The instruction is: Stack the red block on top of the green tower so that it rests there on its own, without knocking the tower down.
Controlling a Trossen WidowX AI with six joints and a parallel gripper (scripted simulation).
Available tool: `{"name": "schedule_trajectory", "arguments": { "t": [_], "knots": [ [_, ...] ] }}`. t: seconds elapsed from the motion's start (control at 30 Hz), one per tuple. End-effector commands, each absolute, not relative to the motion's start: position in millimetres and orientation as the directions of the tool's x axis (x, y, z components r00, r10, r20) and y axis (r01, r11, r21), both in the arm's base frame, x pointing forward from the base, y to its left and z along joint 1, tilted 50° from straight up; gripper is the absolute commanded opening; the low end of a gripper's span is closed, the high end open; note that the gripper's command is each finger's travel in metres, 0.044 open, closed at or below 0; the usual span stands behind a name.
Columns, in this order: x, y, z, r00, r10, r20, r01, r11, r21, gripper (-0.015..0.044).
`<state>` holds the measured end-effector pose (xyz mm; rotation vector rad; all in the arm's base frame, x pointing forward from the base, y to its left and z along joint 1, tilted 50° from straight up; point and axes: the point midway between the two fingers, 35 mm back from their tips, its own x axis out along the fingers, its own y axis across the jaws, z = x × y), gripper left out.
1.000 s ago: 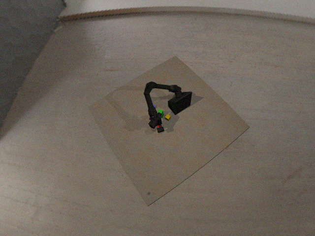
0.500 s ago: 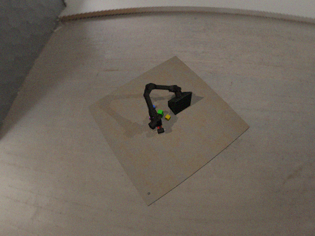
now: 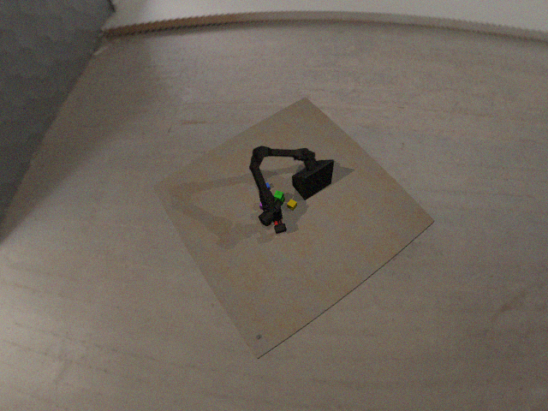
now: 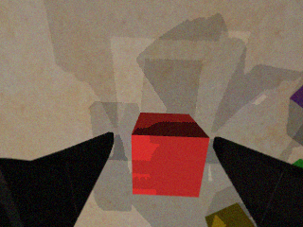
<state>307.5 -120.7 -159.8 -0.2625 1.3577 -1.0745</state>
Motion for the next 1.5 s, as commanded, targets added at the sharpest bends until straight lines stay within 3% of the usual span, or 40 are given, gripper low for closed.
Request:
{"name": "schedule_trajectory", "arguments": {
  "t": [0.0,0.23,0.57,0.77,0.93,1.47],
  "knots": [
    [306.5,-121.4,-160.7,-0.155,-0.743,-0.651,0.459,0.530,-0.713,0.0440],
    [306.6,-121.0,-160.3,-0.155,-0.743,-0.651,0.459,0.530,-0.713,0.0440],
    [306.6,-121.0,-160.3,-0.155,-0.743,-0.651,0.459,0.530,-0.713,0.0177],
    [306.6,-121.0,-160.3,-0.155,-0.743,-0.651,0.459,0.530,-0.713,0.0137],
    [309.4,-111.2,-152.2,-0.154,-0.742,-0.652,0.460,0.531,-0.712,0.0006],
    [321.8,-54.0,-103.0,-0.153,-0.740,-0.655,0.461,0.533,-0.709,0.0000]
  ]
}}
